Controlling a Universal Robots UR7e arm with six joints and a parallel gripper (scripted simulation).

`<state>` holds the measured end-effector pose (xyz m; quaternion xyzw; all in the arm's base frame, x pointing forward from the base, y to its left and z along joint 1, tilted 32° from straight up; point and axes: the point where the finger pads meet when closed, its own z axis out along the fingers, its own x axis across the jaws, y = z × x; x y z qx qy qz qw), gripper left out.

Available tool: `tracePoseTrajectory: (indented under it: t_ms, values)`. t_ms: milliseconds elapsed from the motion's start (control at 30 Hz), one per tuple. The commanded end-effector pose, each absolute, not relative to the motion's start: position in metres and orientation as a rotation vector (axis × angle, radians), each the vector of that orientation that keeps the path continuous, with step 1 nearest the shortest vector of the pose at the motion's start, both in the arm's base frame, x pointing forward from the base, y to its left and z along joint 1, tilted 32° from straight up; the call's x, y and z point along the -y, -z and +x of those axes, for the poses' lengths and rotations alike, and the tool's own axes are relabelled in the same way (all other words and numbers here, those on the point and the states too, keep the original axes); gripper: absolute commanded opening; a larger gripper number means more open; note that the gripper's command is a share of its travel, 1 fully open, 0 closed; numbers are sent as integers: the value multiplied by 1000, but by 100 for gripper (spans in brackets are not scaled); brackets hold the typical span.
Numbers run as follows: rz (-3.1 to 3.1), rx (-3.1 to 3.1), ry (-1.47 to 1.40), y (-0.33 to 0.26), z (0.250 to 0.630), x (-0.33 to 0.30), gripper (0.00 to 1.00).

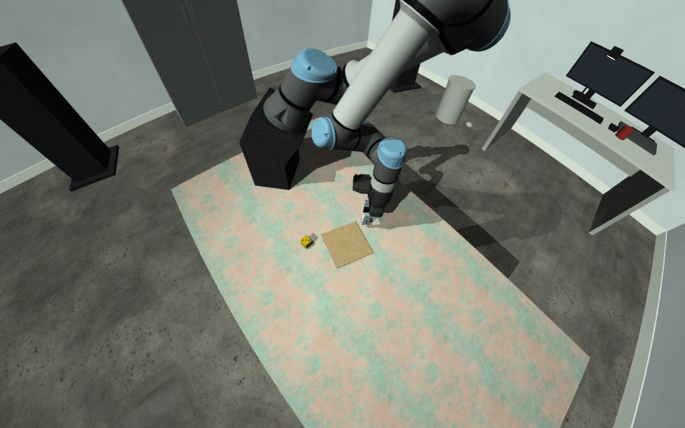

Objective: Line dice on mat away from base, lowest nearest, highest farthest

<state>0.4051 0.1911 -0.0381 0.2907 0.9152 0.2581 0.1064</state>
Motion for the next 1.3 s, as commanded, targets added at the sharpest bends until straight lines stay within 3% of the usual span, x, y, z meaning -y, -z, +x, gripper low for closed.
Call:
tracePoseTrajectory:
  t_ms: [0, 1267]
  values:
    - [856, -2695, -760, 46, 408, -195, 87]
    - [856, -2695, -760, 62, 415, -203, 87]
